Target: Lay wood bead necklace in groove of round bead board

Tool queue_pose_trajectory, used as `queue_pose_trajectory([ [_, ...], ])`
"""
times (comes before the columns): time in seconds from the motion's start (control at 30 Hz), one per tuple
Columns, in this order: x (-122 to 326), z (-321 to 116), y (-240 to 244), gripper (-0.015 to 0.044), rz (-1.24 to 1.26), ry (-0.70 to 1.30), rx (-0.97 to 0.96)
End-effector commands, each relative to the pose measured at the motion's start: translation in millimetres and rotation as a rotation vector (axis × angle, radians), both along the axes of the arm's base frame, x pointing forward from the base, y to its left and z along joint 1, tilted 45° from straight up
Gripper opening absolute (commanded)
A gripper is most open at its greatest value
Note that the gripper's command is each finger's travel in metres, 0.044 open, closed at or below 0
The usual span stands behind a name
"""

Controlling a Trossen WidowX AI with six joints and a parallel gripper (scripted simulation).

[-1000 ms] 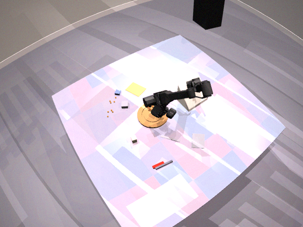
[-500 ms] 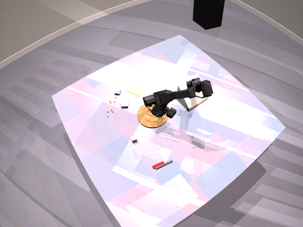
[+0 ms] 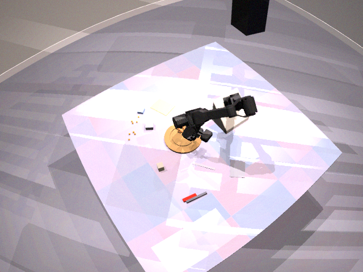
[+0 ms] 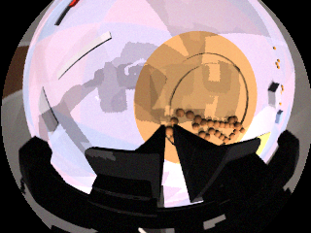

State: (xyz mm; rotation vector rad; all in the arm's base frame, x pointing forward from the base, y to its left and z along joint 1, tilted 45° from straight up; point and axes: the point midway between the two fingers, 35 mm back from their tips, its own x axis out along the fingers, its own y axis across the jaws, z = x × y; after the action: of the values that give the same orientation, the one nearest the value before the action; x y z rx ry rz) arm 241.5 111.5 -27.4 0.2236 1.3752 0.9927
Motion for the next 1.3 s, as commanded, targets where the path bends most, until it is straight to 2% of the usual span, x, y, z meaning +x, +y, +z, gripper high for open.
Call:
queue_pose_trajectory([
  [0.0, -1.9, -1.7, 3.4, 0.0000, 0.000, 0.004, 0.004],
  [0.07, -2.3, -3.7, 5.5, 0.0000, 0.000, 0.004, 0.004],
  [0.63, -0.8, -0.5, 0.7, 0.0440, -0.005, 0.005, -0.001],
  [1.27, -0.8, -0.5, 0.7, 0.0440, -0.005, 0.005, -0.001],
])
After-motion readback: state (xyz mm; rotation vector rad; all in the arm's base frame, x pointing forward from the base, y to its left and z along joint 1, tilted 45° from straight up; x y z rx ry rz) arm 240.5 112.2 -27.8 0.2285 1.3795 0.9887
